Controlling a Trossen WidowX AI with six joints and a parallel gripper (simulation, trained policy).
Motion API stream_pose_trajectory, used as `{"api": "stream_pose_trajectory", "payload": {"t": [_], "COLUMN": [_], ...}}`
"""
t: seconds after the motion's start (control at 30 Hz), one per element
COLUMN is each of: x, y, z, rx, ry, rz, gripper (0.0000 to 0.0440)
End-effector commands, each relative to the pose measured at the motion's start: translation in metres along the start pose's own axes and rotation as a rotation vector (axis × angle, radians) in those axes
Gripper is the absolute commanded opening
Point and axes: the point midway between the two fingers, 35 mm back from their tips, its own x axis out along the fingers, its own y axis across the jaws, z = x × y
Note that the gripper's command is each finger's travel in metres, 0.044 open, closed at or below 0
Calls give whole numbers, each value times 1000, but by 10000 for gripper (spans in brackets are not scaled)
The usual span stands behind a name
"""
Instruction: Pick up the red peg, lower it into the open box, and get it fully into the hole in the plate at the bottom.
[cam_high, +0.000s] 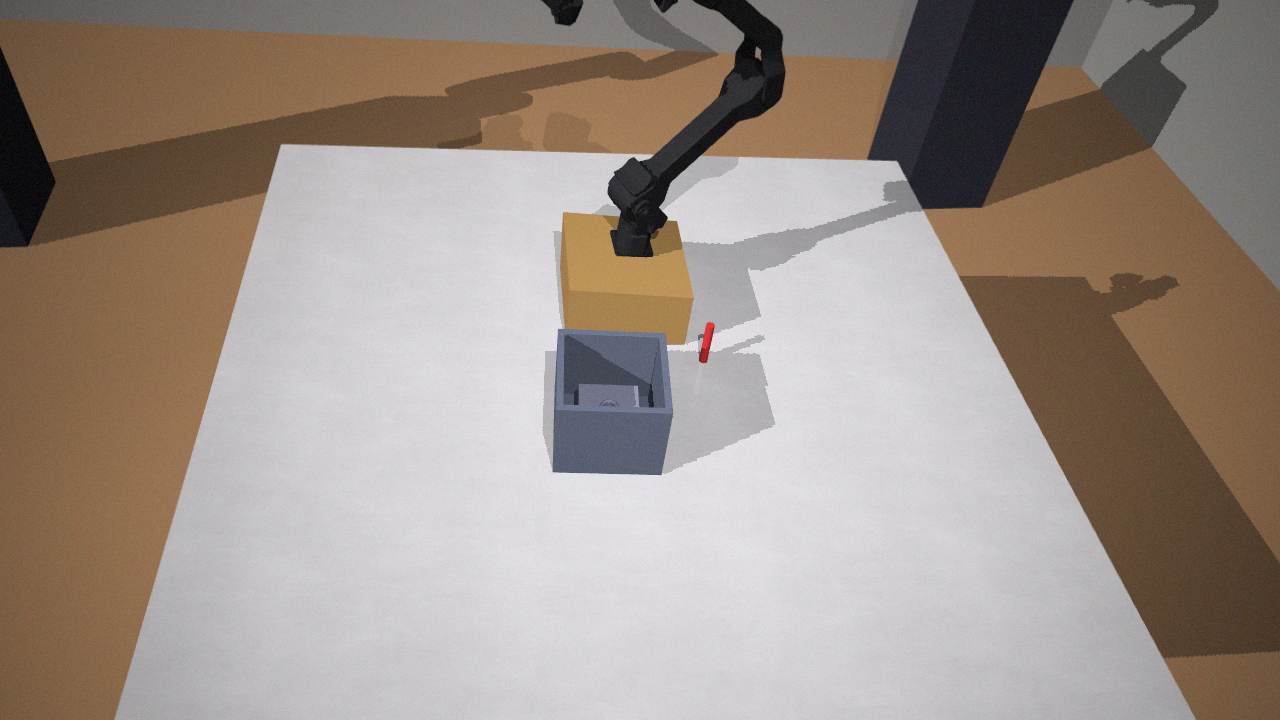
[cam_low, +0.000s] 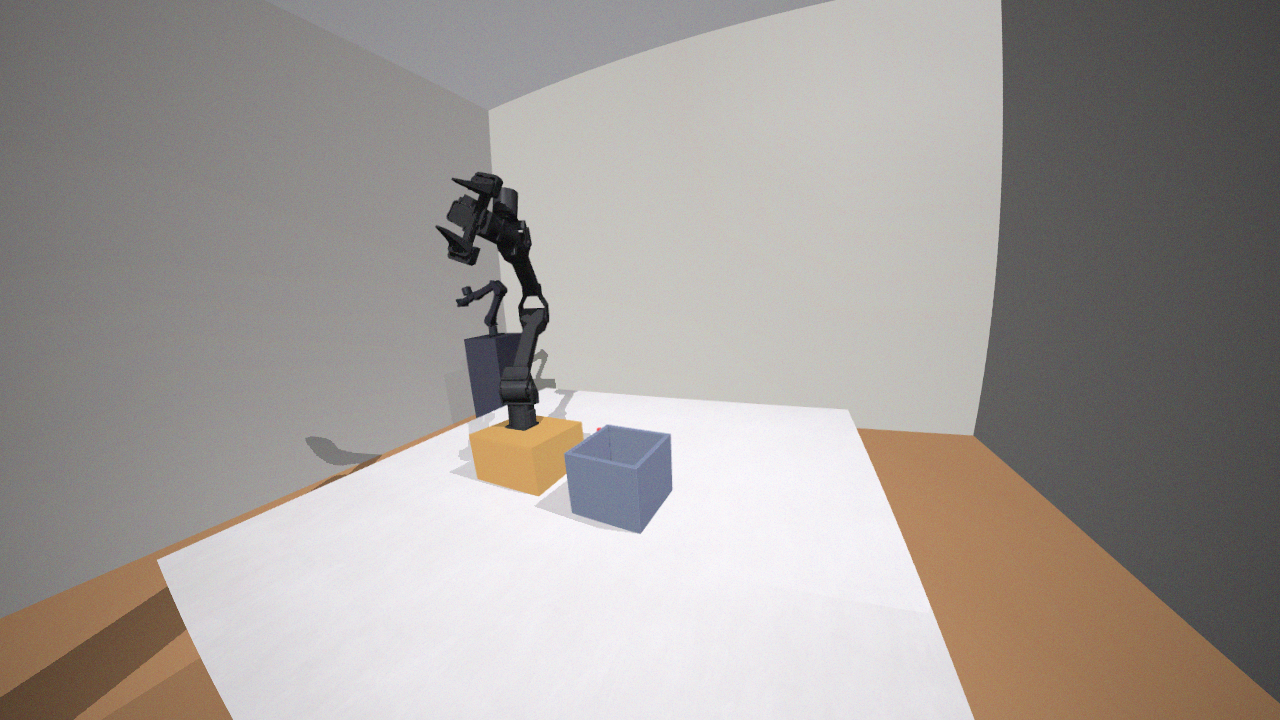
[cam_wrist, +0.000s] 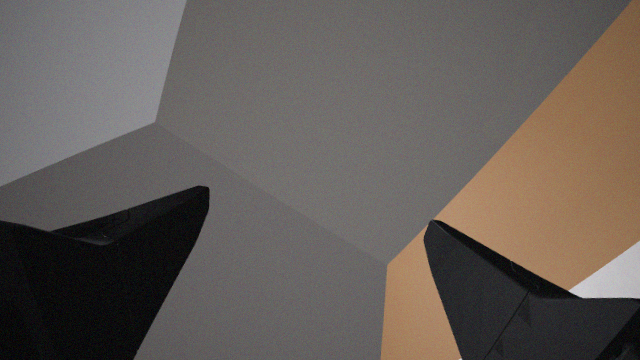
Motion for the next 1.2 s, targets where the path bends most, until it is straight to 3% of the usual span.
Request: {"api": "stream_pose_trajectory", "payload": {"t": [0.0, 0.57, 1.17], "x": [2, -18, -67], "y": [1, 9, 9], "z": [-22, -102, -179], "rx": [86, 391, 635], "ry": [97, 469, 829], "rz": [-4, -74, -282], "gripper": [440, 440, 437]}}
